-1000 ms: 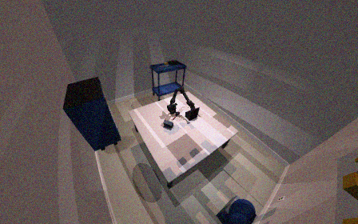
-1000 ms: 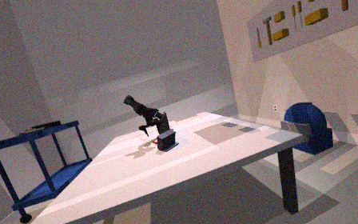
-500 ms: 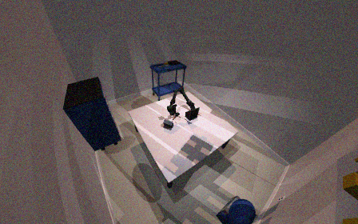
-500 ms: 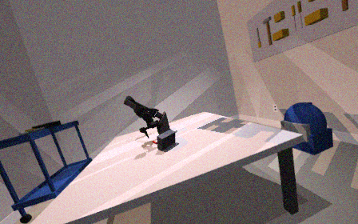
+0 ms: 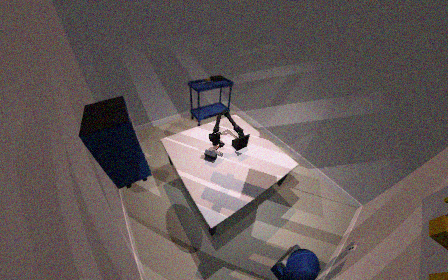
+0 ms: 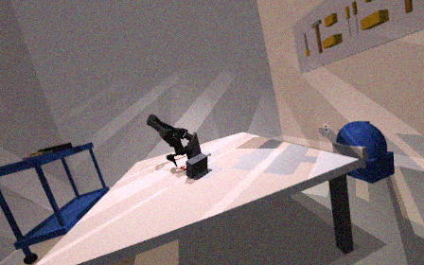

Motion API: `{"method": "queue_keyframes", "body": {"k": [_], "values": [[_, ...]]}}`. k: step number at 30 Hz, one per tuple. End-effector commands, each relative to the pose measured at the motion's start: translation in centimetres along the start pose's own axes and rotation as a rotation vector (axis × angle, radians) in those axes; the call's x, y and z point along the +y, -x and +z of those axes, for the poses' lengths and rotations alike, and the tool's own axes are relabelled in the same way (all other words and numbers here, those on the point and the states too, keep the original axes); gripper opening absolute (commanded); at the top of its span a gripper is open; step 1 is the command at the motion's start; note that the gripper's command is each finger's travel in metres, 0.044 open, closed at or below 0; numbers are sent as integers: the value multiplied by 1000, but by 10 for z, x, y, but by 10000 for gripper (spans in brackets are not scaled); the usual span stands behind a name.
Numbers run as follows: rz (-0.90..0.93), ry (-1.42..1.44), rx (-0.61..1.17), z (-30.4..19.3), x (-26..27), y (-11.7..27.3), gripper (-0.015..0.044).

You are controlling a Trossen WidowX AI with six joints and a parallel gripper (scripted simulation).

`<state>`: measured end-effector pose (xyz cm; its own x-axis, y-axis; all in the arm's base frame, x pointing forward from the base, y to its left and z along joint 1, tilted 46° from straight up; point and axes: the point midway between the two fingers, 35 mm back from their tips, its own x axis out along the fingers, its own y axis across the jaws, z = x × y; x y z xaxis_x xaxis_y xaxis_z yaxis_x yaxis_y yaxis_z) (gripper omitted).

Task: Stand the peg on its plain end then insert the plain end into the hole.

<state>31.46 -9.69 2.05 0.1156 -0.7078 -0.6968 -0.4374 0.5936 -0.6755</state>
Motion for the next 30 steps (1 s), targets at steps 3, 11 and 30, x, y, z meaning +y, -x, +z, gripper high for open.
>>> {"method": "queue_keyframes", "body": {"k": [3, 11, 30], "values": [[4, 5, 4, -2, 1, -12, 440], [2, 5, 5, -3, 1, -25, 440], [0, 6, 6, -5, 1, -36, 177]]}}
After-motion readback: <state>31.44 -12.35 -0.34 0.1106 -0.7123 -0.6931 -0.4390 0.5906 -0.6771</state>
